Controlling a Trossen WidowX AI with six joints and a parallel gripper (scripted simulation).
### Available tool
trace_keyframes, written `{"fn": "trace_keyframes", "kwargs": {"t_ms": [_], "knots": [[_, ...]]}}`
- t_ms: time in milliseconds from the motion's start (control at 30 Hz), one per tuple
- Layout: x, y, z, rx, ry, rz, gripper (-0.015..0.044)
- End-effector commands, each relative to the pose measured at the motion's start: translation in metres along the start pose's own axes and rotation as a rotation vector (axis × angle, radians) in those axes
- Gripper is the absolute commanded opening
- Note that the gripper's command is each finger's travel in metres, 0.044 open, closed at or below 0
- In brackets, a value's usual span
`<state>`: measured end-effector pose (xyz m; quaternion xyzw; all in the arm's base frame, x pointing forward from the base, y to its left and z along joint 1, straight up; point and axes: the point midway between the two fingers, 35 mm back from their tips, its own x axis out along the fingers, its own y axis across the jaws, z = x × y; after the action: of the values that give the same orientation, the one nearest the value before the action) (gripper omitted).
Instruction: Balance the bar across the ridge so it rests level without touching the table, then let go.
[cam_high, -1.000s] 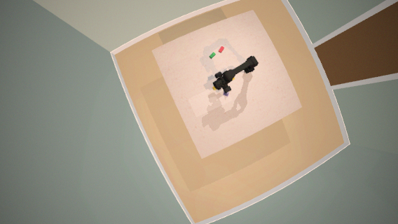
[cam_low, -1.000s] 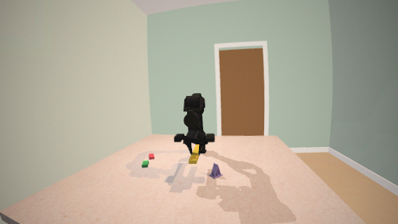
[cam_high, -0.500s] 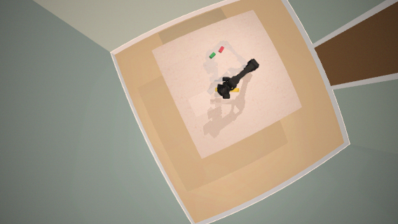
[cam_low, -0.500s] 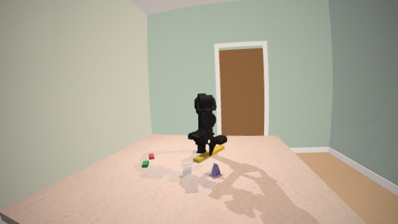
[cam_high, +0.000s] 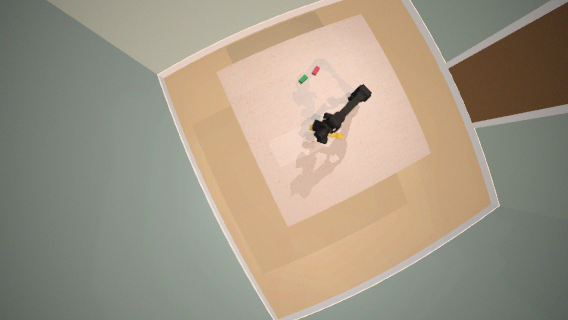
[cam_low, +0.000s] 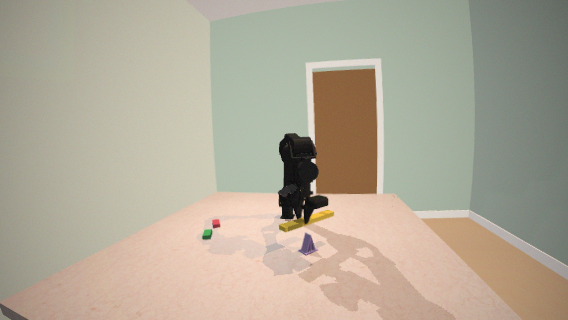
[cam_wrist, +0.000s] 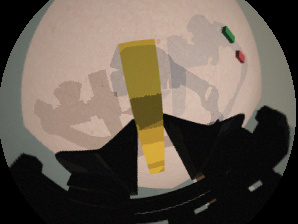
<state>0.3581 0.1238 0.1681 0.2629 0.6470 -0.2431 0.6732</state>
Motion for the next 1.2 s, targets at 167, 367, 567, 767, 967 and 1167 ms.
{"fn": "trace_keyframes", "kwargs": {"t_ms": [167,367,567,767,967,1167], "knots": [[0.016,-0.002,-0.002,0.016,0.006,-0.006,0.0],[0.025,-0.004,-0.002,0.021,0.006,-0.006,0.0],[0.034,-0.006,-0.002,0.027,0.006,-0.006,0.0],[0.038,-0.007,-0.002,0.029,0.006,-0.007,0.0],[0.037,-0.008,-0.002,0.029,0.006,-0.007,0.0],[0.037,-0.007,-0.002,0.029,0.006,-0.007,0.0]]}}
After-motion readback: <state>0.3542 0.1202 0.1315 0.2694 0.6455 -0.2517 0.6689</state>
